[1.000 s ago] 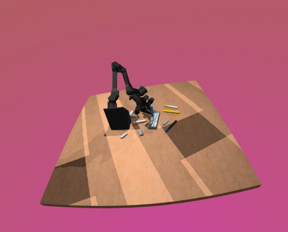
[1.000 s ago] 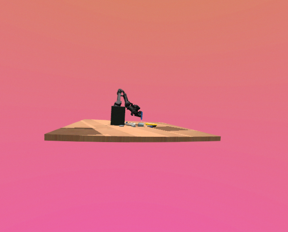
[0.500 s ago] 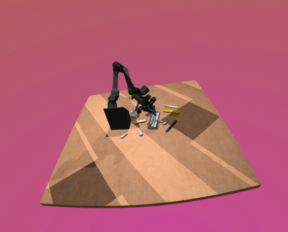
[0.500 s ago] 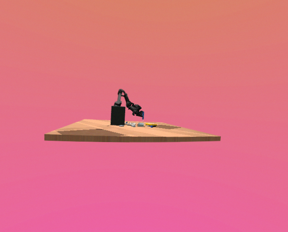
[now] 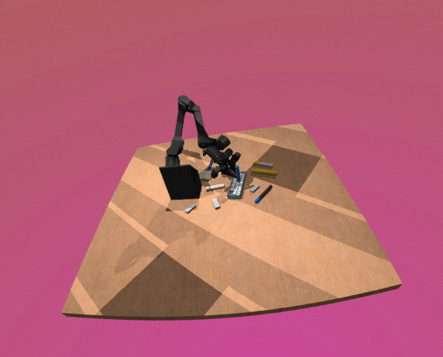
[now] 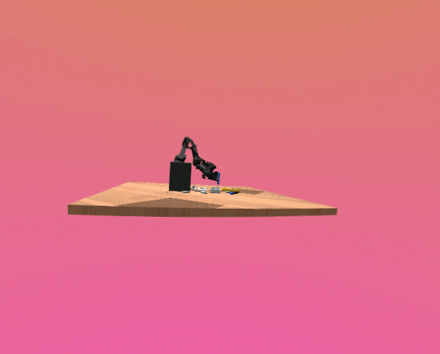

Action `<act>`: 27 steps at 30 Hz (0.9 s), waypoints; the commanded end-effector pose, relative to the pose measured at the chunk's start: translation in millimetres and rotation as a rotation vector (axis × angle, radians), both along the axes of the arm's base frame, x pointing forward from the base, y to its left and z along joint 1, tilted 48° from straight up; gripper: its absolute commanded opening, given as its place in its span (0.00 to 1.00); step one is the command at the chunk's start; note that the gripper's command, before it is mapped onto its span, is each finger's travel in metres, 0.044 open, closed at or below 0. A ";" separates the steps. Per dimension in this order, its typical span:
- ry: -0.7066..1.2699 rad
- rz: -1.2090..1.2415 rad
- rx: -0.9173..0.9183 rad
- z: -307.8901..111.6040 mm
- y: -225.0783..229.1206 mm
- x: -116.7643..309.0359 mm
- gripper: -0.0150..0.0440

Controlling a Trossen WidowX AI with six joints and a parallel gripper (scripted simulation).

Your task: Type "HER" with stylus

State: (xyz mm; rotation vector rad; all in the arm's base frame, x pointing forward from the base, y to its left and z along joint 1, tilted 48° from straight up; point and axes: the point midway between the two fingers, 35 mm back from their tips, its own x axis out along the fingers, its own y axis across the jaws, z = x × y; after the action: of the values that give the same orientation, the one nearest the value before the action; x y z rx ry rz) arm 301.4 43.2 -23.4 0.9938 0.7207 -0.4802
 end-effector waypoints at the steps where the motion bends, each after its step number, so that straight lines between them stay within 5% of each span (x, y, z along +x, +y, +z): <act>1: -0.004 -0.007 -0.001 0.6 -0.4 2.3 0.39; 27: -0.003 -0.007 0.000 -11.8 13.0 3.2 0.39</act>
State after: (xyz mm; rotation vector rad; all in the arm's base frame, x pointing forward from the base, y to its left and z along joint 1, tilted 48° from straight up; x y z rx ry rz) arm 303.9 55.9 -34.7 0.9939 0.7211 -0.4813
